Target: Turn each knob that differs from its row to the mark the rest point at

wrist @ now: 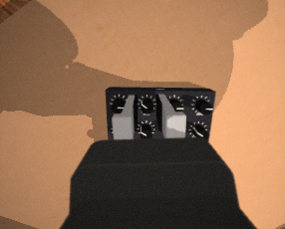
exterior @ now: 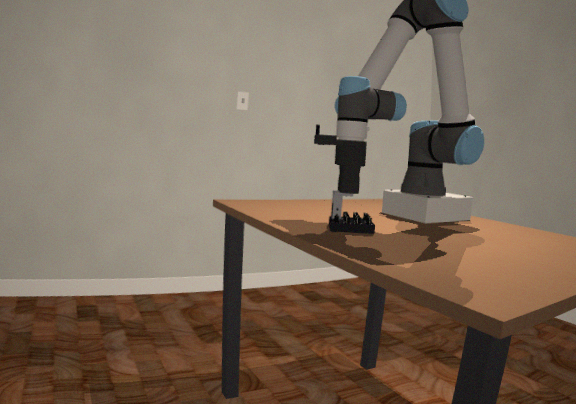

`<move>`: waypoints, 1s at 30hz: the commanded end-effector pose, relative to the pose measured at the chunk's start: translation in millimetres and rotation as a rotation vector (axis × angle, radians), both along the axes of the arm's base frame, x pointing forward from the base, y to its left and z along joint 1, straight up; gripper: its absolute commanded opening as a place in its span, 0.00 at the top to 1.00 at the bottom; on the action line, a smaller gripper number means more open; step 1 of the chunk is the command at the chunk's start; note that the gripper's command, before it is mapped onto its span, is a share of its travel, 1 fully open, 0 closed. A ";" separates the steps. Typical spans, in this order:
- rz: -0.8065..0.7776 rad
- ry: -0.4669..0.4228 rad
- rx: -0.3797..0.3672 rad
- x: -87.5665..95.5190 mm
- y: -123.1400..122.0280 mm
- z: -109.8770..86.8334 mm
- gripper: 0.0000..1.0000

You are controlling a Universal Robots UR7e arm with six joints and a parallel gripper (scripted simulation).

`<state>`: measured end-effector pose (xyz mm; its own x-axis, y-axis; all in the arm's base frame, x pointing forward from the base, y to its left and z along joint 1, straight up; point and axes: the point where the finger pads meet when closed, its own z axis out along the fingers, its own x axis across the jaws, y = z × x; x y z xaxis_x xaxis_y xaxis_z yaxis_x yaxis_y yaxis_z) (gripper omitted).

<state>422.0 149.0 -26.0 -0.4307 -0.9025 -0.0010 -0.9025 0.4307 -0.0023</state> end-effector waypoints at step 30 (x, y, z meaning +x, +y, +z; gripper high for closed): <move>0.000 -0.001 0.000 0.4 0.1 0.4 0.70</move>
